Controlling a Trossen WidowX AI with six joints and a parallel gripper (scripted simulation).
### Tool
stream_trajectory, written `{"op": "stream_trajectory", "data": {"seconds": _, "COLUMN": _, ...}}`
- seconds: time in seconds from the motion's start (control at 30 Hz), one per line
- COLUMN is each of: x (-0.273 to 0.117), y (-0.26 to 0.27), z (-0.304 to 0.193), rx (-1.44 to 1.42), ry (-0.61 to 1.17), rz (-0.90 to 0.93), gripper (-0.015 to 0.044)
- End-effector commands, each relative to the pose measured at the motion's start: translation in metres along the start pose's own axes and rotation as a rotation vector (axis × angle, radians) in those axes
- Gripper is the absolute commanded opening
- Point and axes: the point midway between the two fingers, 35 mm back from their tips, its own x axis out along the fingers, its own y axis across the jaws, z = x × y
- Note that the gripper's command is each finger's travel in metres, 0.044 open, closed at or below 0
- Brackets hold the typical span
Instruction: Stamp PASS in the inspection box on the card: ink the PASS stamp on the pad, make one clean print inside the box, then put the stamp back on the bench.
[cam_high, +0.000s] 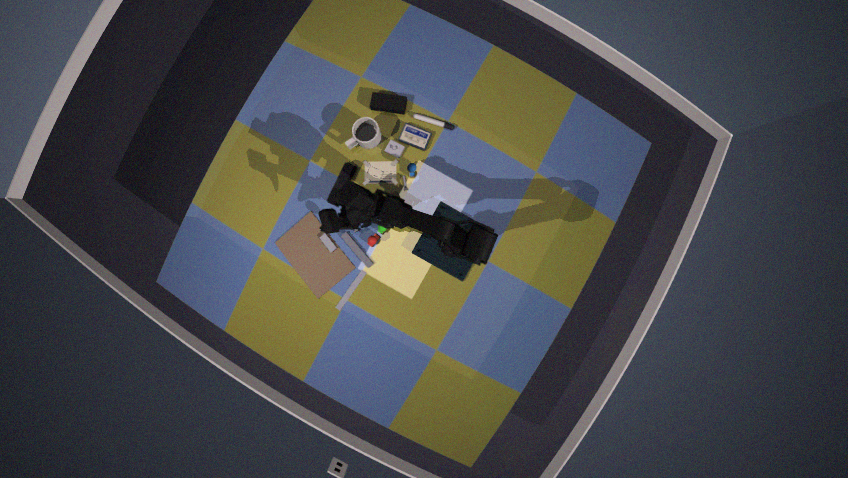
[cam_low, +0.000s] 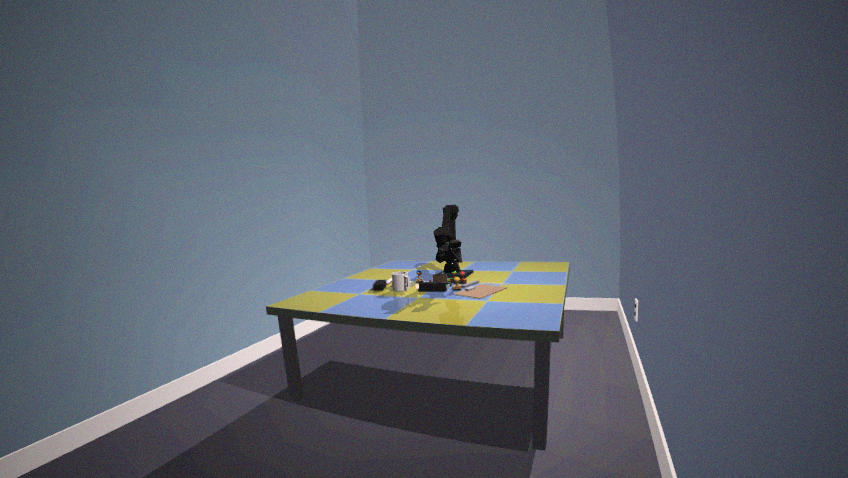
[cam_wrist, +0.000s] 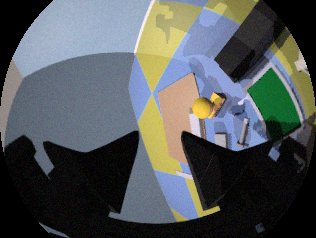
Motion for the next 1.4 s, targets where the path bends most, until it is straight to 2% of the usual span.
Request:
{"op": "stream_trajectory", "data": {"seconds": 0.0, "x": -0.024, "y": -0.039, "z": -0.015, "rx": -0.694, "ry": 0.145, "rz": -0.540, "gripper": 0.0222}}
{"op": "stream_trajectory", "data": {"seconds": 0.33, "x": -0.082, "y": -0.058, "z": -0.041, "rx": -1.196, "ry": 0.574, "rz": -0.840, "gripper": 0.0222}}
{"op": "stream_trajectory", "data": {"seconds": 0.53, "x": -0.103, "y": -0.060, "z": -0.048, "rx": -1.364, "ry": 0.768, "rz": -0.883, "gripper": 0.0222}}
{"op": "stream_trajectory", "data": {"seconds": 1.37, "x": -0.096, "y": -0.071, "z": -0.047, "rx": -1.366, "ry": 0.770, "rz": -0.883, "gripper": 0.0222}}
